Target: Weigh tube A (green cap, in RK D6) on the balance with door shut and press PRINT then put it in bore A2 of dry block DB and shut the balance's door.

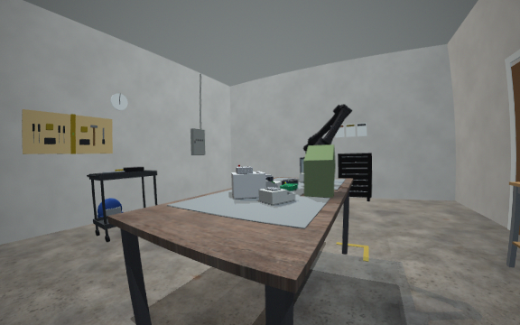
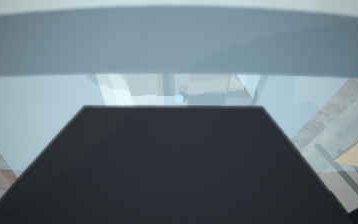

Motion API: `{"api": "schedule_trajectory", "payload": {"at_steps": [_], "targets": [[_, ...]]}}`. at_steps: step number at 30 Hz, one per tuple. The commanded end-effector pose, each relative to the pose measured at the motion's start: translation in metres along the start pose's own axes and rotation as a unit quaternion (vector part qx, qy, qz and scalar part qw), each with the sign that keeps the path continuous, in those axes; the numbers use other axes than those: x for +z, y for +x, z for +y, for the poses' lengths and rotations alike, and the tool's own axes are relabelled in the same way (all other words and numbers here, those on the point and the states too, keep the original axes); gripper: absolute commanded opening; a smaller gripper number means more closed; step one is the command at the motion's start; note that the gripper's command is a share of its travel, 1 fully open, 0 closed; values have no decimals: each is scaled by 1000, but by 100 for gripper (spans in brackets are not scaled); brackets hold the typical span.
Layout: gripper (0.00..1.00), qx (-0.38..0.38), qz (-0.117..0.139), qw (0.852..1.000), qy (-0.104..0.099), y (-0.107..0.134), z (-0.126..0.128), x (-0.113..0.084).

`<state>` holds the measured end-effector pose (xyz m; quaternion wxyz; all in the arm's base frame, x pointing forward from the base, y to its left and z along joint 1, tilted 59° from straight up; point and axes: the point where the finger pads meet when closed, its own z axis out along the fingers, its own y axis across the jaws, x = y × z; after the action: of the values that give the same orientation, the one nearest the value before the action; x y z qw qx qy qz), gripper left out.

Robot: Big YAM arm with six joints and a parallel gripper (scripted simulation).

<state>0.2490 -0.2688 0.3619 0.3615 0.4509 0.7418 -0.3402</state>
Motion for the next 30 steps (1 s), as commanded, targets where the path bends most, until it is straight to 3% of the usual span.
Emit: {"api": "schedule_trajectory", "payload": {"at_steps": [1,24,30], "targets": [[9,2,1,1000,6,-1,-4,5],[9,2,1,1000,6,-1,-4,5],[9,13,-9,1000,1,-9,-7,-11]]}}
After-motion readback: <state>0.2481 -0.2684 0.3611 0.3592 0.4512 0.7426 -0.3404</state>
